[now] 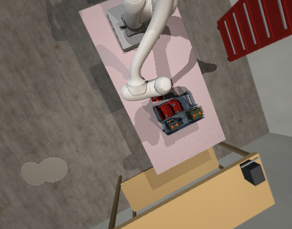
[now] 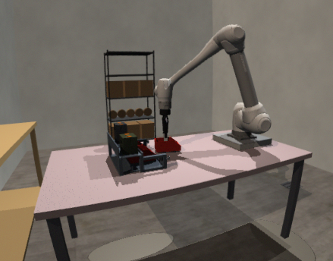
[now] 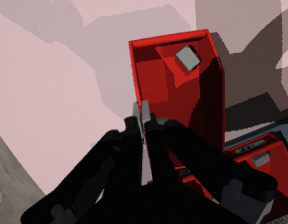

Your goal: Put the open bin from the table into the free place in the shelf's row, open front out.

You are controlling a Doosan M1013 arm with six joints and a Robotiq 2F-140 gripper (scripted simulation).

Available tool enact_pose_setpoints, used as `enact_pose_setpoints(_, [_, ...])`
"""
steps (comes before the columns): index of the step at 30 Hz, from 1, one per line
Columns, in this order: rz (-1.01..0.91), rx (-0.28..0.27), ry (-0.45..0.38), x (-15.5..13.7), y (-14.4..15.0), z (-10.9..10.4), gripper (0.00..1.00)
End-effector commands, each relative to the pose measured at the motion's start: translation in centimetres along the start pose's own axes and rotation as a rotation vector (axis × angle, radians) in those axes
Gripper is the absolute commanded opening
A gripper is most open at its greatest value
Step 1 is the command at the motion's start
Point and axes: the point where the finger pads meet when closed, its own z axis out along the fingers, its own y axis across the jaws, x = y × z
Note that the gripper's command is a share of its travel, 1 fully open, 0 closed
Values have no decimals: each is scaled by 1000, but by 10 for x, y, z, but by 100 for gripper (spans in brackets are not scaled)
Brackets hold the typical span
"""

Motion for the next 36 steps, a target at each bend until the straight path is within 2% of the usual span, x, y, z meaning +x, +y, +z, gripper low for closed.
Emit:
enact_pose_setpoints(1, [0, 0, 0, 0, 0, -3, 0])
enact_pose_setpoints(19, [0, 0, 0, 0, 0, -20, 0])
enact_pose_setpoints(36, [0, 0, 0, 0, 0, -22, 0])
